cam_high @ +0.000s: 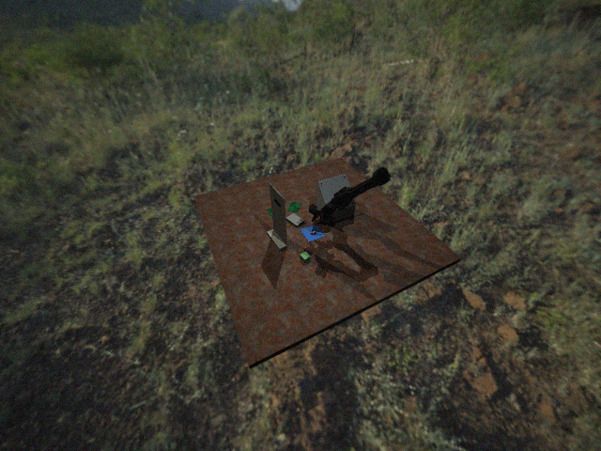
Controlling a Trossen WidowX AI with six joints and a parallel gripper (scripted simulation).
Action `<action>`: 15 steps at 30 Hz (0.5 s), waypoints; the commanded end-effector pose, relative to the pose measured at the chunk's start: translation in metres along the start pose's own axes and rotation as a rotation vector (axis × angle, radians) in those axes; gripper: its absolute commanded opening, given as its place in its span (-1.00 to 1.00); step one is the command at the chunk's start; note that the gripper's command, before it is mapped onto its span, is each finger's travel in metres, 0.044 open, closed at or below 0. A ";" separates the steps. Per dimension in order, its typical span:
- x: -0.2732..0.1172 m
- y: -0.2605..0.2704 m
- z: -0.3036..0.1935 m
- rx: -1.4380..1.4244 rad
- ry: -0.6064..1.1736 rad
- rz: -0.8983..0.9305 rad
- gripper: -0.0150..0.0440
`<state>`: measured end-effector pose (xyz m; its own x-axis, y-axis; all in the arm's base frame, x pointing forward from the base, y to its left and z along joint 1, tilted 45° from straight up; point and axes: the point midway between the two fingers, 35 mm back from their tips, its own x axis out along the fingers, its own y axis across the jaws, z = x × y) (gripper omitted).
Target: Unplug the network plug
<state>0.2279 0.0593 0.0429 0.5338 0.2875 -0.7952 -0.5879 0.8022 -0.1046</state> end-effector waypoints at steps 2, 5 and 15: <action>-0.007 -0.003 0.003 -0.006 -0.014 -0.004 0.04; -0.010 -0.005 0.003 -0.006 -0.014 -0.004 0.04; -0.020 -0.009 0.002 -0.006 -0.017 -0.005 0.04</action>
<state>0.2234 0.0484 0.0552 0.5356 0.2890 -0.7935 -0.5871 0.8028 -0.1039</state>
